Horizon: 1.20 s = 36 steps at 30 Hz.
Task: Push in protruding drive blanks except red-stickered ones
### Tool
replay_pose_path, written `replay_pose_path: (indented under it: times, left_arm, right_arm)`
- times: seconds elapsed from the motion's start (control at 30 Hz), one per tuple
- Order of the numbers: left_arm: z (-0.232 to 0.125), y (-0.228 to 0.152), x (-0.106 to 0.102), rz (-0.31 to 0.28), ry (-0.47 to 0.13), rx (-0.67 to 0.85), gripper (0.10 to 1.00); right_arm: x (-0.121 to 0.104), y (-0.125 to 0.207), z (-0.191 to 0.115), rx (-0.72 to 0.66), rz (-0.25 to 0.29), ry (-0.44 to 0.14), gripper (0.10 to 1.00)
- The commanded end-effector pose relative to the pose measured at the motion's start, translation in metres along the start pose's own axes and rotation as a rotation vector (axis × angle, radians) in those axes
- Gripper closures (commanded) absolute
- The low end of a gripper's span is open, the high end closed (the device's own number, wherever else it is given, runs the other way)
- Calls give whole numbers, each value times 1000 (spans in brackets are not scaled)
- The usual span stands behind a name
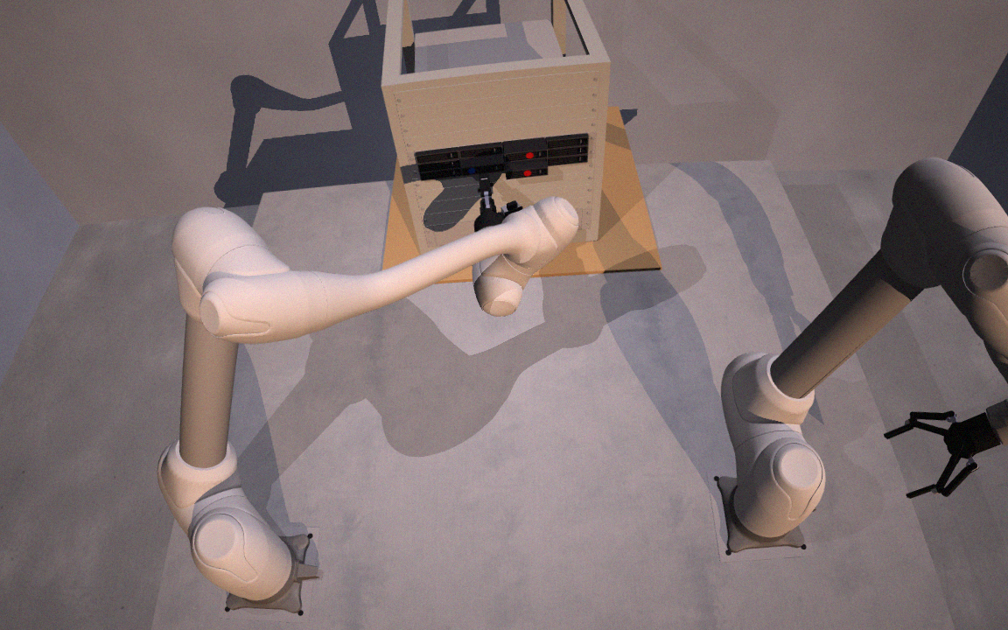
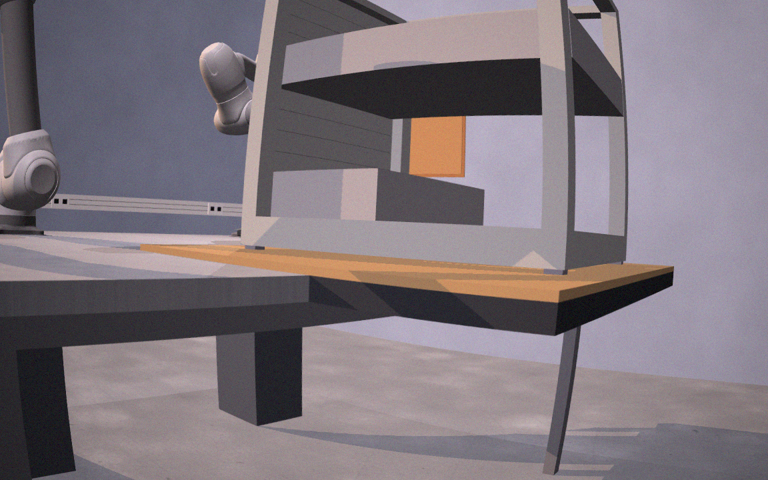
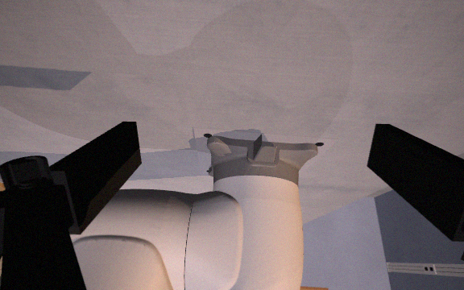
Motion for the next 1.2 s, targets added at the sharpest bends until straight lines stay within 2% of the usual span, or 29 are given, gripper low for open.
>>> replay_pose_path:
  times: [0.0, 0.87, 1.0, 1.17]
  left_arm:
    - [0, -2, 0, 1, 0, 1, 999]
    - [0, -2, 1, 1, 0, 1, 999]
    - [0, -1, 12, 1, 0, 1, 999]
    - [0, -1, 39, 1, 0, 1, 999]
  right_arm:
    - [1, 0, 0, 0, 0, 1, 98]
    - [1, 0, 0, 0, 0, 1, 98]
    - [1, 0, 0, 0, 0, 1, 98]
    - [1, 0, 0, 0, 0, 1, 98]
Point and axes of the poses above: on each arm, the point where the finger pads meet when closed, its own x axis back along the fingers, its own y axis across the jaws, z = x × y, the point moved 5 cm from there along x, back along the fingers, and after that the axes turned 5 degrees about -x, right-handed, at the moved point
